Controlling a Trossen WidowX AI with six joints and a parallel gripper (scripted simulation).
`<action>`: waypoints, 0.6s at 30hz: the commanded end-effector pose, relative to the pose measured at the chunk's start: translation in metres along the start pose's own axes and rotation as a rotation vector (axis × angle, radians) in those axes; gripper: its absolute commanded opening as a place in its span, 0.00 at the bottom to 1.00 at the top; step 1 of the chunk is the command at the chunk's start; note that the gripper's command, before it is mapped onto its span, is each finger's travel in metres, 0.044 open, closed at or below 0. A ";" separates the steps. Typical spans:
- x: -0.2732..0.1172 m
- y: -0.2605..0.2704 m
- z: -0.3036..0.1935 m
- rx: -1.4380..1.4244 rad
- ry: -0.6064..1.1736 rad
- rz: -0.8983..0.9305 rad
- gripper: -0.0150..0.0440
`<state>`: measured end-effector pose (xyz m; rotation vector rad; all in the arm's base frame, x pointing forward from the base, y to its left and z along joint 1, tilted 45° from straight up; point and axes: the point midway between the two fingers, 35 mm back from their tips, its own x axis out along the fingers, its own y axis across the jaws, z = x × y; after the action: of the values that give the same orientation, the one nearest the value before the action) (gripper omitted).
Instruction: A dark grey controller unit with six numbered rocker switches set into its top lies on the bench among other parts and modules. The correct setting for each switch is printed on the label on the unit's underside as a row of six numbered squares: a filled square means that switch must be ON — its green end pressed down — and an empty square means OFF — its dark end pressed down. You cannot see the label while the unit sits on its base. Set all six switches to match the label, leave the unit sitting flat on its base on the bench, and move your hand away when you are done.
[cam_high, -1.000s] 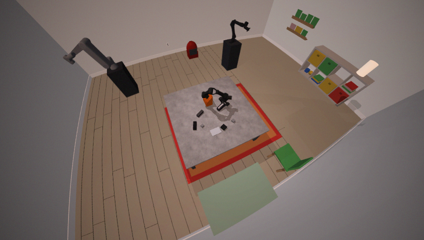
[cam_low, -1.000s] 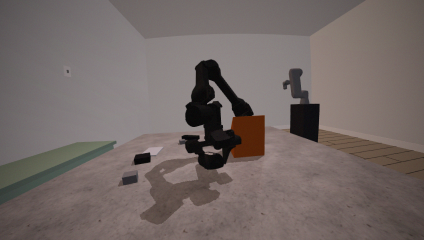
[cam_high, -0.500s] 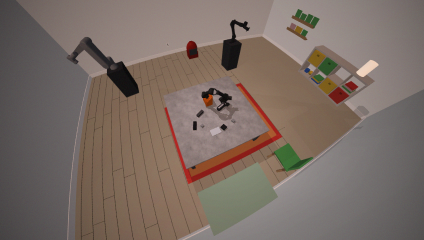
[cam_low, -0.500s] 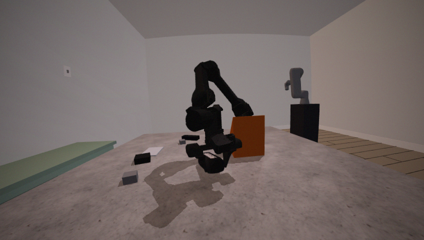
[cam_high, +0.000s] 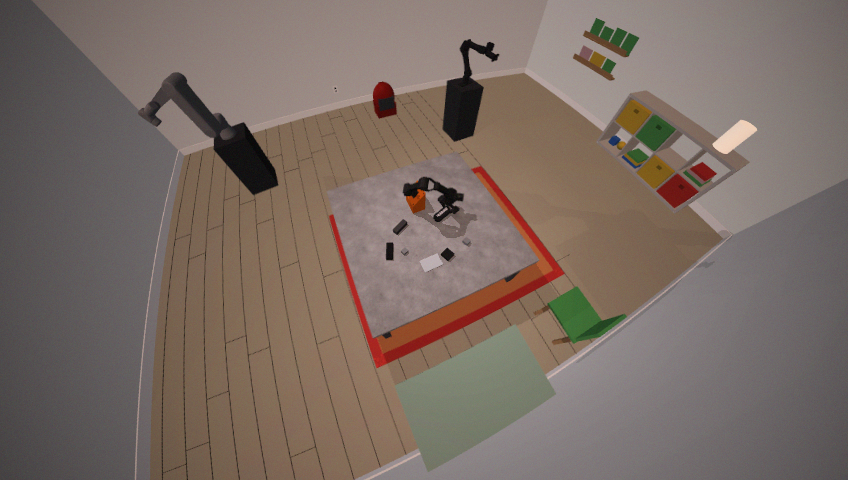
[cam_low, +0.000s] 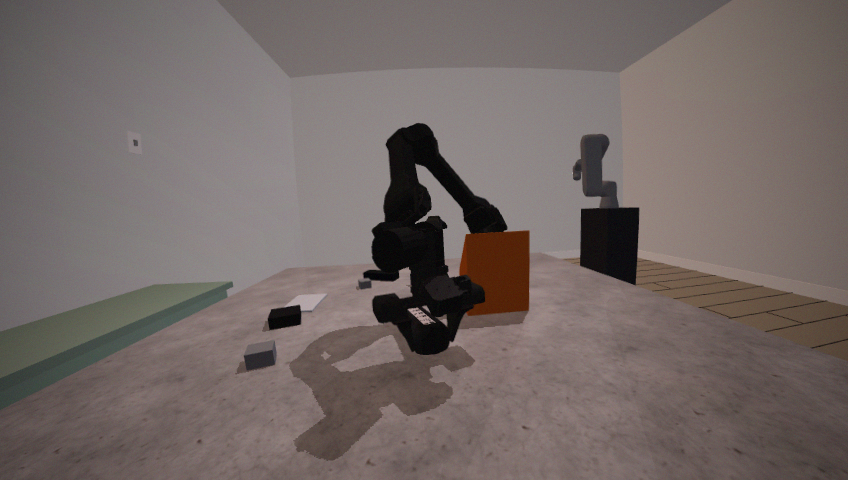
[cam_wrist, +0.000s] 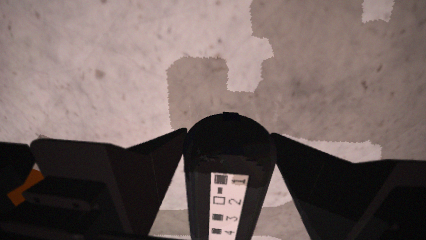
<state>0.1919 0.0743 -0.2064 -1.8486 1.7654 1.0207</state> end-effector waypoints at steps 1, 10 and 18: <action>0.004 0.000 -0.001 -0.002 0.008 -0.003 0.83; 0.007 0.000 0.000 -0.002 0.007 -0.002 0.83; 0.007 0.000 0.001 0.001 -0.002 0.001 0.96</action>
<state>0.1913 0.0704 -0.2117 -1.8460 1.7661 1.0208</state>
